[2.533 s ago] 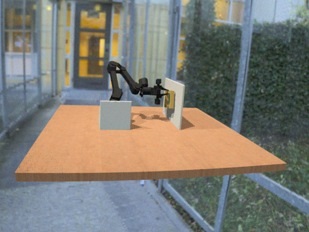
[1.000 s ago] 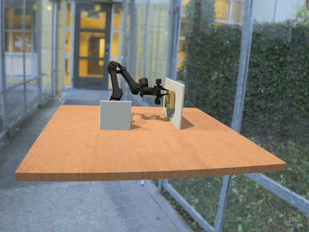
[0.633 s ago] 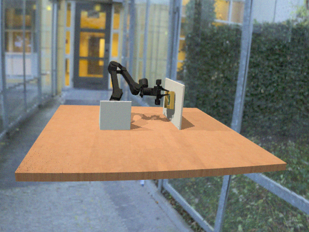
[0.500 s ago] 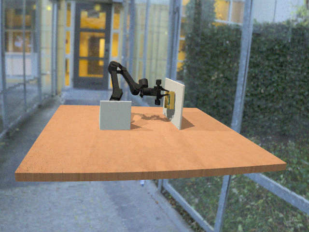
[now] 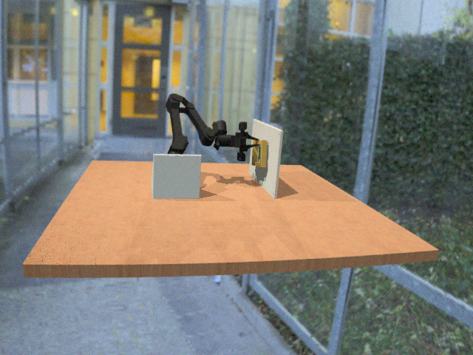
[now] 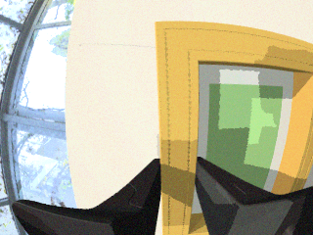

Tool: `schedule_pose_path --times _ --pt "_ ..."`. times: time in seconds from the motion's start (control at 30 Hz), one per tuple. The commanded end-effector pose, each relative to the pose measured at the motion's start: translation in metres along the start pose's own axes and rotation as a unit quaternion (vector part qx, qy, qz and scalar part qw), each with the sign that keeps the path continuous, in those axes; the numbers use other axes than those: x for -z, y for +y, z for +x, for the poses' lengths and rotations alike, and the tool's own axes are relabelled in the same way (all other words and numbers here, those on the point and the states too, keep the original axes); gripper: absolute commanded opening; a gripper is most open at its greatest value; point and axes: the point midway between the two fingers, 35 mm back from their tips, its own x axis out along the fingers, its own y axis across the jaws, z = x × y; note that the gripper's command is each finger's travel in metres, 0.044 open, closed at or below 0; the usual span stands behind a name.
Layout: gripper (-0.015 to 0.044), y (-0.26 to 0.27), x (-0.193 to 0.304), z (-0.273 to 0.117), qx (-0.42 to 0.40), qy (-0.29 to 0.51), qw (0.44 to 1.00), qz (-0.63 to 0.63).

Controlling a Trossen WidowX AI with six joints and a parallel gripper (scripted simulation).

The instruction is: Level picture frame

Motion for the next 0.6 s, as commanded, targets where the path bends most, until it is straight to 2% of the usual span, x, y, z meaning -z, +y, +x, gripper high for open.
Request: schedule_pose_path --times 0.0,0.57 --pt "0.0 0.0005 0.0003 0.0 0.0 0.001 1.0 0.0" --pt "0.0 -0.0011 -0.0001 0.0001 0.0 0.0 0.999 0.042"
